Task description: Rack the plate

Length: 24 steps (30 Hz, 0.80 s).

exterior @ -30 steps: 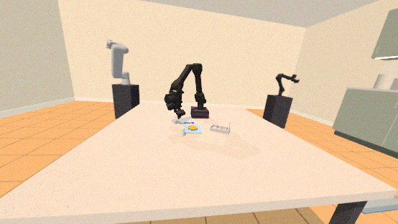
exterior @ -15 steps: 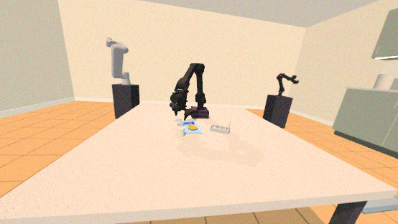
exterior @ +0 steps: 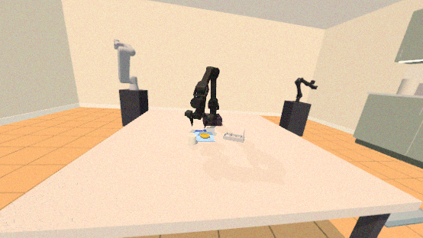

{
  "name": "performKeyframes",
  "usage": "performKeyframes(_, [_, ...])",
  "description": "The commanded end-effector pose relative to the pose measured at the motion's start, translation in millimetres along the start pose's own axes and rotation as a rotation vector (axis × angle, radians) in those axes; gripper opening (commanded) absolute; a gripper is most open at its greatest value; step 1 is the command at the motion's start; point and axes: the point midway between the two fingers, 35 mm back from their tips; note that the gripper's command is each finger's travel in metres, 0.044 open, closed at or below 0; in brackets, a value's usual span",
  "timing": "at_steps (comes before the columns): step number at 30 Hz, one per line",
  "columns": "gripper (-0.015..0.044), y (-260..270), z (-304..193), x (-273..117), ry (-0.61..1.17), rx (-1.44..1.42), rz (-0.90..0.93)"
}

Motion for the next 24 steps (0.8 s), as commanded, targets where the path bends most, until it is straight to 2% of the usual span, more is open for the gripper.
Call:
performKeyframes(1, [0.04, 21.6, 12.7, -8.1, -0.043, -0.138, 0.032])
performKeyframes(7, [0.04, 49.8, 24.4, -17.3, -0.088, -0.31, 0.068])
performKeyframes(24, [0.04, 52.0, 26.7, -2.9, -0.088, -0.317, 0.069])
Point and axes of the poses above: the point midway between the two fingers, 35 mm back from their tips, its own x axis out along the fingers, its own y axis across the jaws, z = x × y, and after that the axes turned 4 degrees about x, right-handed
